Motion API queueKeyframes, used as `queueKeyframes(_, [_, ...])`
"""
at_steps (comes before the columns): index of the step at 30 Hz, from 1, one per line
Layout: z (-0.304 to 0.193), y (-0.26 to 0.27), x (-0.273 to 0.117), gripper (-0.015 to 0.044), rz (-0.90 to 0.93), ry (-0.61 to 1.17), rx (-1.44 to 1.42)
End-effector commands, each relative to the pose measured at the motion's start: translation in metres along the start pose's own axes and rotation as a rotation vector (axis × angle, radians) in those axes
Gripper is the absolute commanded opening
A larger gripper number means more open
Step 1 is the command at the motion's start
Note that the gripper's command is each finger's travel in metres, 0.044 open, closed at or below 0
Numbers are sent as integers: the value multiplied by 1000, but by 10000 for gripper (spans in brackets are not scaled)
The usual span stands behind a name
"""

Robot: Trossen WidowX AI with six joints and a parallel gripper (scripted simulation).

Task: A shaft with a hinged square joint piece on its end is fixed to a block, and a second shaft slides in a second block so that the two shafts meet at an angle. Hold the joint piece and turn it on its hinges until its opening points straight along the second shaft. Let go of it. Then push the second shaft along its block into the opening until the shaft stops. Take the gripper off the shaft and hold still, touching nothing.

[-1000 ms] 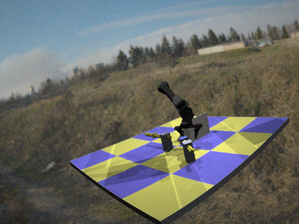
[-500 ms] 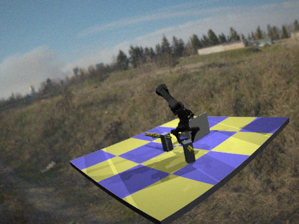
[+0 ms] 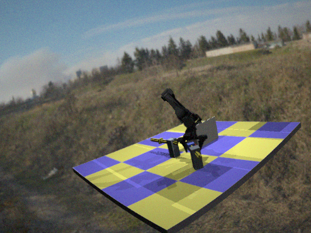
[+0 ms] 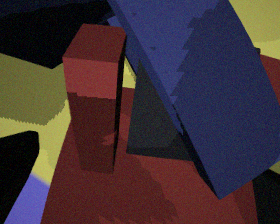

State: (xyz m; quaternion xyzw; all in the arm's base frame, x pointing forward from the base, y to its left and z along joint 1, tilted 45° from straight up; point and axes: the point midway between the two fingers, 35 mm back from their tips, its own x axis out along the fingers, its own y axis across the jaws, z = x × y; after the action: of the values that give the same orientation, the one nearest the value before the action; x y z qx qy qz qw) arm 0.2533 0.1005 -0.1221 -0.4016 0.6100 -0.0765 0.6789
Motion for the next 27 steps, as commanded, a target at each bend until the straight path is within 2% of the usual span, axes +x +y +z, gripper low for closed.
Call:
queueKeyframes(1, [-1, -1, 6, 440, -4, 1, -6])
queueKeyframes(6, [-1, -1, 11, 440, -5, 2, -5])
queueKeyframes(16, [-1, -1, 11, 182, -5, 2, -5])
queueKeyframes(27, [-1, -1, 11, 182, -5, 2, -5])
